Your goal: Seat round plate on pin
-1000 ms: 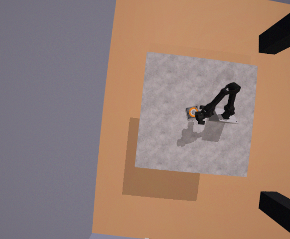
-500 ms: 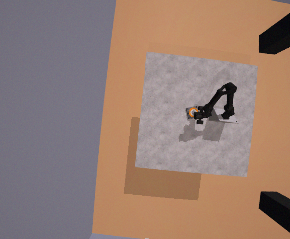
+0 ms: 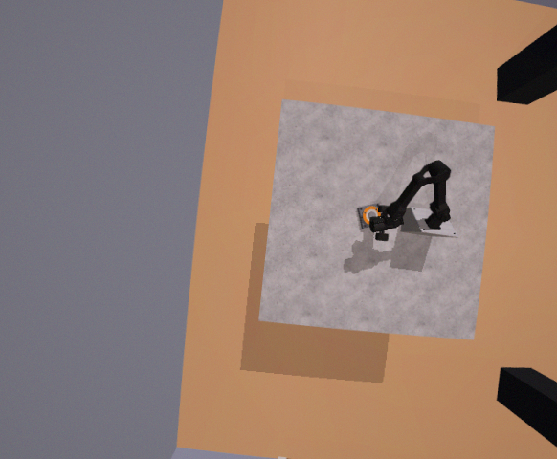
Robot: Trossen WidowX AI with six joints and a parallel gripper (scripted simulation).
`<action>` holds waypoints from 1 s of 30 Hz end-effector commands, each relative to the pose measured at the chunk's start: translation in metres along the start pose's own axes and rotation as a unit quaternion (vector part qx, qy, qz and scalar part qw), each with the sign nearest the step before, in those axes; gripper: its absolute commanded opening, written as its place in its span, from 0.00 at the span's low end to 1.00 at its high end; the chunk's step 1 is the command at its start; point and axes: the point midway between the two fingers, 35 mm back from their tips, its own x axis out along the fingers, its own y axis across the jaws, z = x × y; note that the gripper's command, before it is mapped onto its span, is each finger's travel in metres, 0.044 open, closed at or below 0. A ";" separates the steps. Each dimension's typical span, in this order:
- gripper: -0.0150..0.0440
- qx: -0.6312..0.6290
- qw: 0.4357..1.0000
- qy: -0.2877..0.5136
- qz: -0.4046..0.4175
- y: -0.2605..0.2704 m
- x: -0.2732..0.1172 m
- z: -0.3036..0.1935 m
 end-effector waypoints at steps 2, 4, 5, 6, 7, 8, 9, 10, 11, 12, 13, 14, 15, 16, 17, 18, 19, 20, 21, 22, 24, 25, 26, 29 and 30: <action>0.25 0.005 1.000 -0.003 0.000 0.003 0.000 0.008; 0.25 0.005 1.000 -0.003 0.000 0.004 0.000 0.009; 0.25 0.005 1.000 -0.003 0.000 0.004 0.000 0.010; 0.25 0.005 1.000 -0.003 0.000 0.005 0.000 0.011; 0.25 0.005 1.000 -0.003 0.000 0.005 0.000 0.012; 0.25 0.005 1.000 -0.003 0.000 0.005 0.000 0.012; 0.25 0.005 1.000 -0.003 0.000 0.005 0.000 0.013; 0.25 0.005 1.000 -0.003 0.000 0.006 0.000 0.014; 0.25 0.005 1.000 -0.003 0.000 0.006 0.000 0.015; 0.25 0.005 1.000 -0.003 0.000 0.006 0.000 0.016; 0.25 0.005 1.000 -0.003 0.000 0.007 0.000 0.017; 0.25 0.005 1.000 -0.003 0.000 0.007 -0.001 0.018; 0.25 0.005 1.000 -0.003 0.000 0.008 -0.001 0.019; 0.25 0.005 1.000 -0.003 0.000 0.008 -0.001 0.020; 0.25 0.005 1.000 -0.003 0.000 0.008 -0.001 0.021; 0.25 0.005 1.000 -0.004 0.000 0.008 -0.001 0.022; 0.25 0.005 1.000 -0.004 0.000 0.008 -0.001 0.023; 0.25 0.005 1.000 -0.004 0.000 0.008 -0.002 0.024; 0.25 0.005 1.000 -0.004 0.000 0.008 -0.002 0.025; 0.25 0.005 1.000 -0.004 0.000 0.008 -0.002 0.026; 0.25 0.005 1.000 -0.004 0.000 0.008 -0.002 0.028; 0.25 0.005 1.000 -0.004 0.000 0.008 -0.002 0.029; 0.25 0.005 1.000 -0.004 0.000 0.009 -0.003 0.030; 0.25 0.005 1.000 -0.004 0.000 0.008 -0.003 0.034; 0.25 0.005 1.000 -0.004 0.000 0.008 -0.003 0.035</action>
